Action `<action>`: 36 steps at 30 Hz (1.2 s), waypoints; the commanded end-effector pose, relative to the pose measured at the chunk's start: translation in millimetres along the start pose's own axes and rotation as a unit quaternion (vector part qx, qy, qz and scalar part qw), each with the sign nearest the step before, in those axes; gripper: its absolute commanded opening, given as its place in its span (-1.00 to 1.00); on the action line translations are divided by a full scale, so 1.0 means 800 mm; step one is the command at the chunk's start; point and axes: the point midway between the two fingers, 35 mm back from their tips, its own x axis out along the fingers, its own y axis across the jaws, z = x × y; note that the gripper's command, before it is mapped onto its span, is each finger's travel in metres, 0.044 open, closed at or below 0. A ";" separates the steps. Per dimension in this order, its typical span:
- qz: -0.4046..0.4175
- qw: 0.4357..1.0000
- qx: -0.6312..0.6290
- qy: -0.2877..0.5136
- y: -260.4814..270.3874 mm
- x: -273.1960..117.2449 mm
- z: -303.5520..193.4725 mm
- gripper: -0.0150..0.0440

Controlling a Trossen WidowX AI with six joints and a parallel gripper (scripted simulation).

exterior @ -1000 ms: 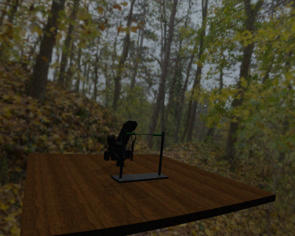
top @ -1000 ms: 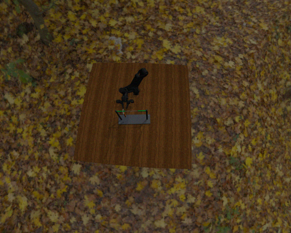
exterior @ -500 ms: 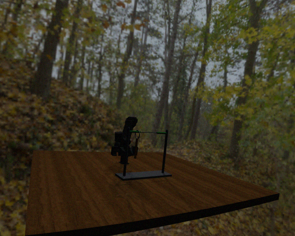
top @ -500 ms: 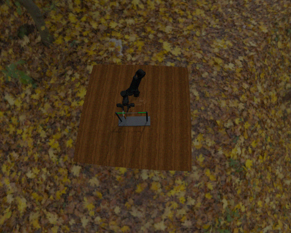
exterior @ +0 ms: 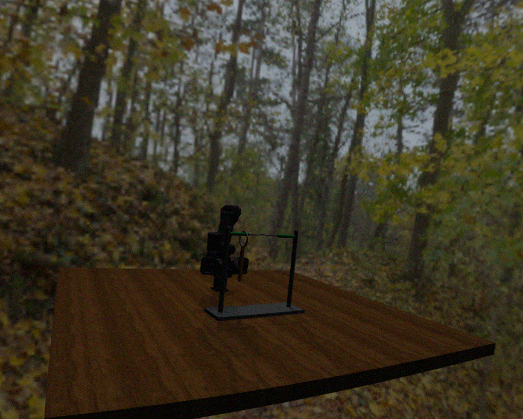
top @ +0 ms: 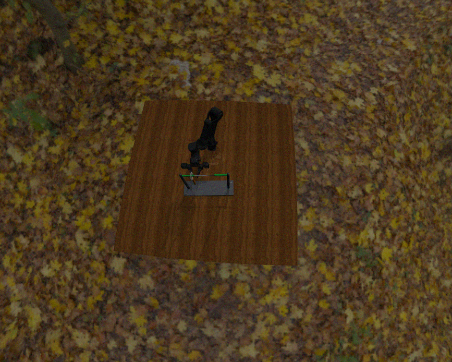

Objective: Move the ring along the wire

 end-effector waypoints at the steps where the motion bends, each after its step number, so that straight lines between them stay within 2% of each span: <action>1: -0.002 1.000 0.000 -0.002 -0.003 0.008 0.004 0.05; 36: -0.002 1.000 0.000 -0.004 -0.002 0.075 0.004 0.05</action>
